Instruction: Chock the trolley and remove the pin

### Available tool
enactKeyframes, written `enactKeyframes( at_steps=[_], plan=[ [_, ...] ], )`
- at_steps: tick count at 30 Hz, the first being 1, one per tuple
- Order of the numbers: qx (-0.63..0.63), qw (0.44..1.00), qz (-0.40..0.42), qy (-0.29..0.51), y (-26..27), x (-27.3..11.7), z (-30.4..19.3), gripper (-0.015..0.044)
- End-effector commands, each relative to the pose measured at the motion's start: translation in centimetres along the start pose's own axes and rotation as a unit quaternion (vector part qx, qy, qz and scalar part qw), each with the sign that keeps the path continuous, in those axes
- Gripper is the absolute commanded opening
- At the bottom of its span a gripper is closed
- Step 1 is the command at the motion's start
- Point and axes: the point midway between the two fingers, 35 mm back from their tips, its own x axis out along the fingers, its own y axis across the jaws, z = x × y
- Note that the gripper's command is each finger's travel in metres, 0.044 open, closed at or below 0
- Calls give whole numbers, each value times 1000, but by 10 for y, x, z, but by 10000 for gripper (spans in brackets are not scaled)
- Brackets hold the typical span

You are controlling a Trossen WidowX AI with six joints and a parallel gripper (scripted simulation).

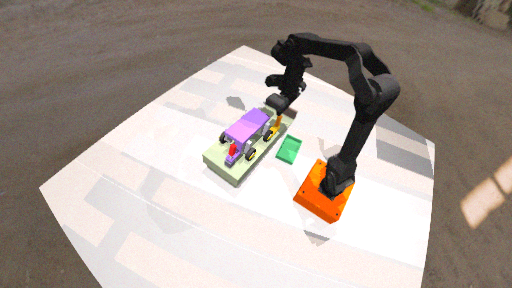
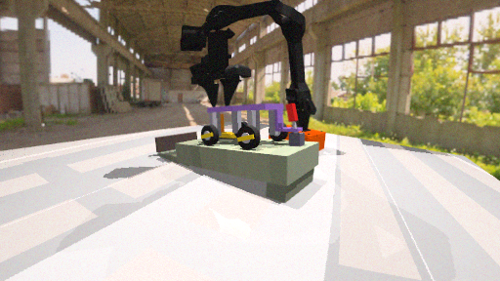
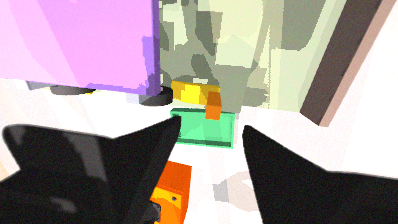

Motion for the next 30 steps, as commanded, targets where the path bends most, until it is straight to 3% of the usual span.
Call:
enactKeyframes(
  at_steps=[1, 4, 17, 30],
  plan=[
    [2, 1000, 1, 0, 1, 1, 0, 269],
    [29, 999, 5, -16, 12, -8, 8, 190],
    [218, 975, 36, -28, 66, -19, 29, 190],
    [436, 898, 66, 0, 129, -23, 39, 190]
  ],
)
